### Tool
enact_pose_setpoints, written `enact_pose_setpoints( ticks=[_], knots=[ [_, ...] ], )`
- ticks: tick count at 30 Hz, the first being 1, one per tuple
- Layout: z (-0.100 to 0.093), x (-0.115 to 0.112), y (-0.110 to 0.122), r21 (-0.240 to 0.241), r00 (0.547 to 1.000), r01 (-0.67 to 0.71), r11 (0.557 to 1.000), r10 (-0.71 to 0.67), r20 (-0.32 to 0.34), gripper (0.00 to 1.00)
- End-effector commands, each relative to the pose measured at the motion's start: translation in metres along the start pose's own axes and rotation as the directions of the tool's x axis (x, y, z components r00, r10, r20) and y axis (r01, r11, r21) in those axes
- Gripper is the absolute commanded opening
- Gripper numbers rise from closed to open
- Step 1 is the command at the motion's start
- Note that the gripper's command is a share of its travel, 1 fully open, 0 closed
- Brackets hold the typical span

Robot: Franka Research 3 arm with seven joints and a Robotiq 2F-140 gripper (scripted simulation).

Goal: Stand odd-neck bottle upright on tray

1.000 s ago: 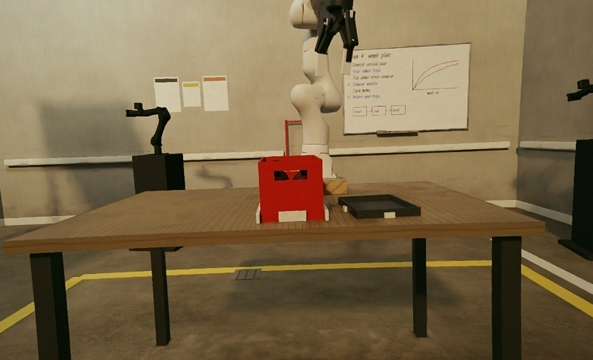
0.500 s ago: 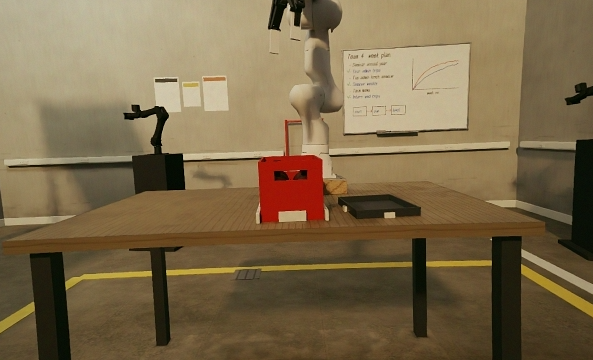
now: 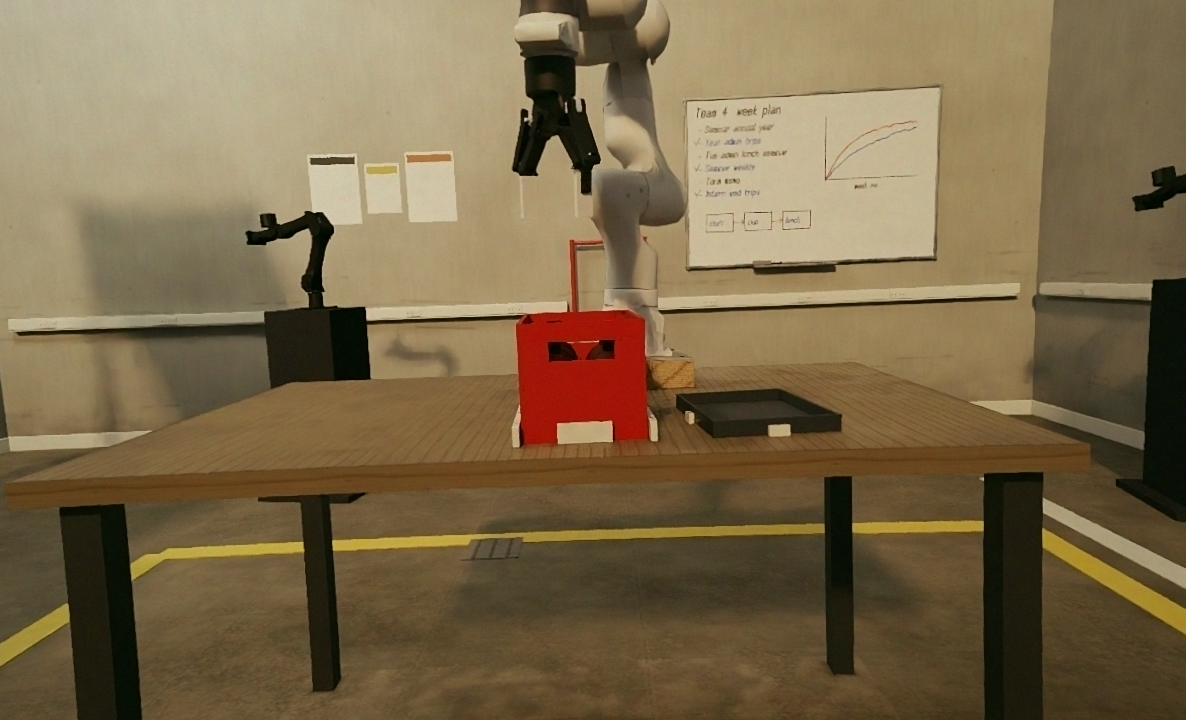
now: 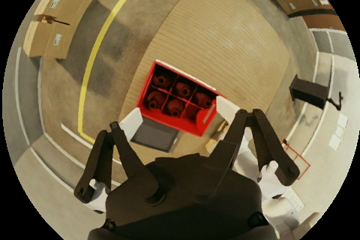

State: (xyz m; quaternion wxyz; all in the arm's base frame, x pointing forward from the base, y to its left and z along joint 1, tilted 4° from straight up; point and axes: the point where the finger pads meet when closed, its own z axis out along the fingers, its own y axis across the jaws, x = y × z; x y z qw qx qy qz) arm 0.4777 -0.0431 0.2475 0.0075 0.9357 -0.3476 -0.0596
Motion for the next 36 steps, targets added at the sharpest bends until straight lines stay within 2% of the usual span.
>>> enact_pose_setpoints(
  ticks=[1, 5, 10, 29, 30, 36],
  knots=[
    [0.023, 0.011, 0.004, 0.052, 0.991, 0.126, 0.991, -0.123, -0.058, 1.0],
    [0.059, 0.0, 0.022, 0.055, 0.986, 0.16, 0.986, -0.158, -0.049, 1.0],
    [0.08, -0.008, 0.033, 0.057, 0.983, 0.18, 0.982, -0.177, -0.044, 1.0],
    [0.082, -0.009, 0.034, 0.058, 0.983, 0.183, 0.981, -0.18, -0.044, 1.0],
    [0.082, -0.009, 0.034, 0.058, 0.983, 0.183, 0.981, -0.18, -0.044, 0.1],
    [0.082, -0.009, 0.034, 0.058, 0.983, 0.183, 0.981, -0.18, -0.044, 0.1]
  ],
)
